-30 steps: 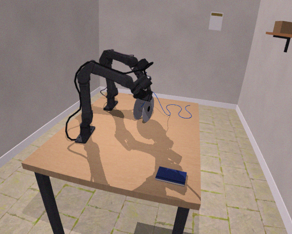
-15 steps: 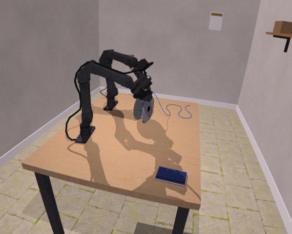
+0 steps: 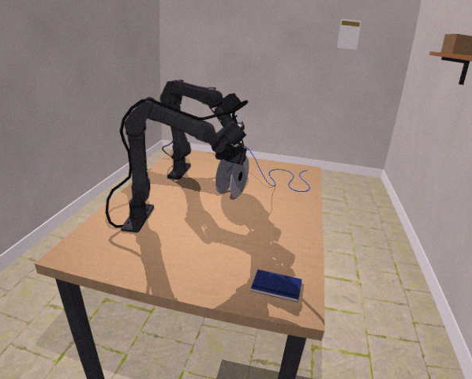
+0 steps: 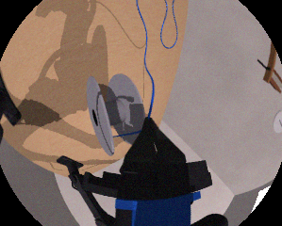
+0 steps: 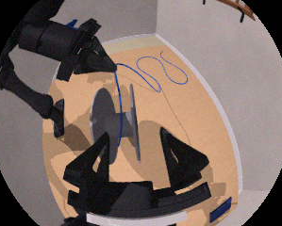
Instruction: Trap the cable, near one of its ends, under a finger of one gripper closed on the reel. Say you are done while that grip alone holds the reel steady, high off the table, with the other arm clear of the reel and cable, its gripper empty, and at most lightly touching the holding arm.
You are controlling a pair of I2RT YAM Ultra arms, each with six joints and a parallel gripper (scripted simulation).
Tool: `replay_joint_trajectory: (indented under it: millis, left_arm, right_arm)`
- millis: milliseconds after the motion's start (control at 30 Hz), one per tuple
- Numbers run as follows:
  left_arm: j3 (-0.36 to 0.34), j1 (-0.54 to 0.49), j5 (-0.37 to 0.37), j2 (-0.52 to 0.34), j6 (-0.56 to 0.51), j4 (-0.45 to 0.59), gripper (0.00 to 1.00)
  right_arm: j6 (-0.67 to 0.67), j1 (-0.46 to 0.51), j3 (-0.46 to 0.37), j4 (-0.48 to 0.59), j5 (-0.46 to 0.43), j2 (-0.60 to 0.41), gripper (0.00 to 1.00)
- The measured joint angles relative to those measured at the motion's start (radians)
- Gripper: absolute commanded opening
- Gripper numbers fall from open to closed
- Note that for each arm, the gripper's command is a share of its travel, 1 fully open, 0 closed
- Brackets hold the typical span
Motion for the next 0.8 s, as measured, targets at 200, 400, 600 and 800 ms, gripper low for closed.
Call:
replay_joint_trajectory:
  millis: [200, 400, 600, 800]
  left_arm:
    - [0.015, 0.000, 0.000, 0.000, 0.000, -0.016, 0.00]
    - [0.020, 0.000, 0.000, 0.000, 0.000, -0.021, 0.00]
    - [0.021, 0.000, 0.000, 0.000, 0.000, -0.019, 0.00]
    - [0.016, 0.000, 0.000, -0.001, 0.000, -0.009, 0.00]
  right_arm:
    - [0.000, 0.000, 0.000, 0.000, 0.000, 0.000, 0.75]
    - [0.000, 0.000, 0.000, 0.000, 0.000, 0.000, 0.75]
    - [0.001, 0.000, 0.000, 0.001, 0.000, 0.000, 0.75]
    - [0.001, 0.000, -0.002, 0.003, 0.000, 0.000, 0.75]
